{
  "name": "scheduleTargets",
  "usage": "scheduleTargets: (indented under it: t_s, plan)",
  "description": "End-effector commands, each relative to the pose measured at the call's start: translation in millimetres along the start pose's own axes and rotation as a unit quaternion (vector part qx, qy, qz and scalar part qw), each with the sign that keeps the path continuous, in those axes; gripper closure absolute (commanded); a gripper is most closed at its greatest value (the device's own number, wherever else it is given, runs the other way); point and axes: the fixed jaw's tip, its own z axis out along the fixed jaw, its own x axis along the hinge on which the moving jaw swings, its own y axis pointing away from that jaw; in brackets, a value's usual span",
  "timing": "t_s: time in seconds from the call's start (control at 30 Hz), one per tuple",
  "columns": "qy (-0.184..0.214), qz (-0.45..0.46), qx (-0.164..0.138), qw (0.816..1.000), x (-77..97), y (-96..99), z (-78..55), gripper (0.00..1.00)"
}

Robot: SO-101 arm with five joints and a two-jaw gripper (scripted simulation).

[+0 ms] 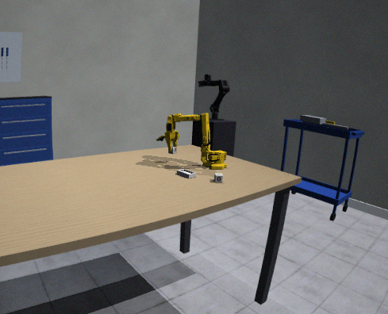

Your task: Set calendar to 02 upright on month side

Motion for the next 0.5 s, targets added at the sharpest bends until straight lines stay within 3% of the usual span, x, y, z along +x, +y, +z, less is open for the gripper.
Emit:
scheduleTargets:
  t_s: [0.0, 0.3, 0.47]
  plan:
    - [-0.038, 0.015, -0.012, 0.999, -7.5, 0.2, -14.2, 1.0]
    - [-0.038, 0.012, -0.012, 0.999, -7.0, 1.6, -14.0, 1.0]
    - [-0.038, -0.014, -0.011, 0.999, -2.9, 11.9, -12.5, 1.0]
